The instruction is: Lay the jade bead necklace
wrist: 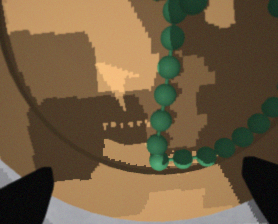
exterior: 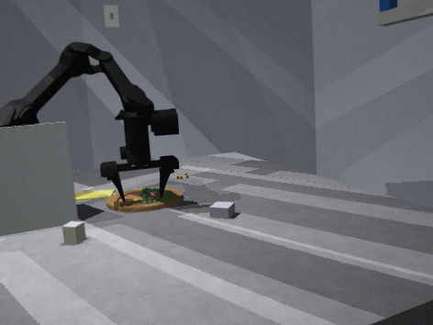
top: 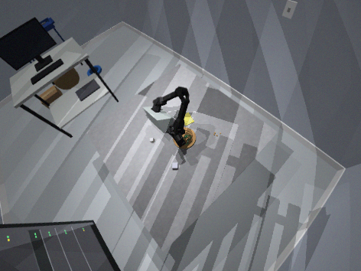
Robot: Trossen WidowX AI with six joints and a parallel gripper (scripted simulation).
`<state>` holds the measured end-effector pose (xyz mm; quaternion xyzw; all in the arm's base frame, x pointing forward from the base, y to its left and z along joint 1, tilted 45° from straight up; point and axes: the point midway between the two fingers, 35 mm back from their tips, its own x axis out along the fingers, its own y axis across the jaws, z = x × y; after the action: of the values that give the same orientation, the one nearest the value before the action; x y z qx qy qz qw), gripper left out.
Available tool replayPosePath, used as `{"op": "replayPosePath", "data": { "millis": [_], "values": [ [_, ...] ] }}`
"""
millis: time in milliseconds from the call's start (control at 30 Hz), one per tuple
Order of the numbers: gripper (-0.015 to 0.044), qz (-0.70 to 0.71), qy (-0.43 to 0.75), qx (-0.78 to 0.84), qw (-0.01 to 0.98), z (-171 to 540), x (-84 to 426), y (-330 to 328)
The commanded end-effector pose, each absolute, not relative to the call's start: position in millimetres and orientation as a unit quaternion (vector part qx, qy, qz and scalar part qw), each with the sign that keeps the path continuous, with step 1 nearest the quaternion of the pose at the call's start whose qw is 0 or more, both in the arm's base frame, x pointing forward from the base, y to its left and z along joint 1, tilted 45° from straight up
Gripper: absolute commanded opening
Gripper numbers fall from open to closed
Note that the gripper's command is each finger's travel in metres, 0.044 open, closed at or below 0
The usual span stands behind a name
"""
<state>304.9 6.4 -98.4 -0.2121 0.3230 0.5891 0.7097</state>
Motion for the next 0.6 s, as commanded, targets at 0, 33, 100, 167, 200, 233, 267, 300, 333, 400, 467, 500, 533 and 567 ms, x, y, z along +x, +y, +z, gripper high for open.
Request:
{"op": "replayPosePath", "data": {
  "millis": [0,33,100,167,200,233,267,300,333,400,467,500,533,567],
  "values": [
    [0.044,0.59,0.322,-0.215,0.709,-98.1,305.6,5.7],
    [0.044,0.59,0.322,-0.215,0.709,-98.1,305.6,5.7],
    [0.0414,0.589,0.322,-0.215,0.709,-97.2,305.7,5.2],
    [0.0361,0.588,0.324,-0.212,0.71,-89.5,306.8,1.0],
    [0.0335,0.587,0.326,-0.21,0.71,-83.0,307.5,-2.3],
    [0.0309,0.586,0.328,-0.208,0.711,-76.5,308.0,-5.7],
    [0.0282,0.585,0.33,-0.206,0.712,-71.5,308.3,-8.2],
    [0.0256,0.585,0.33,-0.205,0.712,-68.4,308.4,-9.7],
    [0.023,0.584,0.331,-0.205,0.712,-67.4,308.5,-10.2],
    [0.0177,0.584,0.331,-0.205,0.712,-67.4,308.5,-10.2],
    [0.0125,0.584,0.331,-0.205,0.712,-68.3,308.6,-9.3],
    [0.012,0.584,0.331,-0.205,0.712,-70.3,308.9,-7.3],
    [0.012,0.585,0.331,-0.205,0.712,-72.6,309.2,-5.1],
    [0.012,0.585,0.331,-0.205,0.712,-75.3,309.6,-2.3]
  ]
}}
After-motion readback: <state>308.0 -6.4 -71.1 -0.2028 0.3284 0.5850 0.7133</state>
